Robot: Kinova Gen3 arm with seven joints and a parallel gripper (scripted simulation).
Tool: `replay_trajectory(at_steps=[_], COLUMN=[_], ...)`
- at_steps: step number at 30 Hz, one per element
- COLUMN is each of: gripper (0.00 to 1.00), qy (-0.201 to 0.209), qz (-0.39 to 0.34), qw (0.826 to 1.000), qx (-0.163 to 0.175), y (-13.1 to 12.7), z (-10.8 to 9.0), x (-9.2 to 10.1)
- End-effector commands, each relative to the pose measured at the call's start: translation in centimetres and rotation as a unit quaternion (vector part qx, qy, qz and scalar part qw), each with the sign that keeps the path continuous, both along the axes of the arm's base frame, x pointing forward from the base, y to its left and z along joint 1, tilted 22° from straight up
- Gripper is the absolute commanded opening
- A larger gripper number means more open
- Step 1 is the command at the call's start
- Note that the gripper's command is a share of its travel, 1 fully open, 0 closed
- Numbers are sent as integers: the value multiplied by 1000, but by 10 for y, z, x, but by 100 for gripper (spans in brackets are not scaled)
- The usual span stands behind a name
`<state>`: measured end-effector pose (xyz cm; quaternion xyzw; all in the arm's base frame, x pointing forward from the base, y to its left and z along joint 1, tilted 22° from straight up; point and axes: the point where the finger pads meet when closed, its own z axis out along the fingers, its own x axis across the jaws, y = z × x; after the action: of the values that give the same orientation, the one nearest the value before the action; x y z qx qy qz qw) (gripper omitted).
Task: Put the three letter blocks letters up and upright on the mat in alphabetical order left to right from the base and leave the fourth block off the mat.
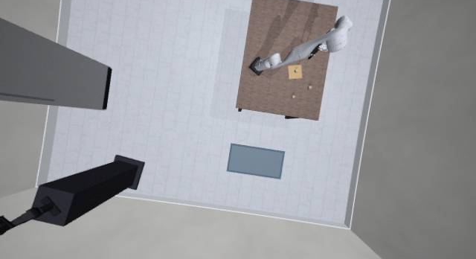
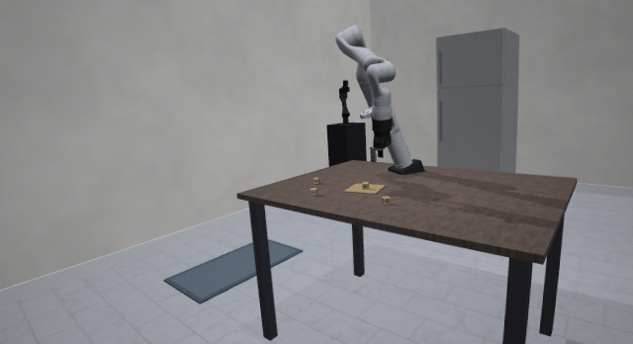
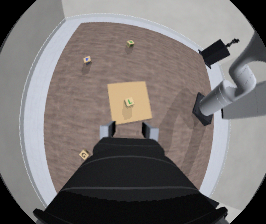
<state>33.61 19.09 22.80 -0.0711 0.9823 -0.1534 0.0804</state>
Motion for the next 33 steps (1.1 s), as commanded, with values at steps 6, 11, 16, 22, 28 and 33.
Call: replay_trajectory(at_steps=[6,11,16,22,28,33], gripper=[100,100,100,100,100,100], qy=[-47,-66,-63,-63,-63,-63], qz=[90,124,121,121,121,121], qw=[994,989,989,989,989,989], qx=[36,51,49,49,49,49], y=[103,147,146,145,145,145], z=[-29,-42,-43,-44,-43,-43], x=[77,105,104,103,103,103])
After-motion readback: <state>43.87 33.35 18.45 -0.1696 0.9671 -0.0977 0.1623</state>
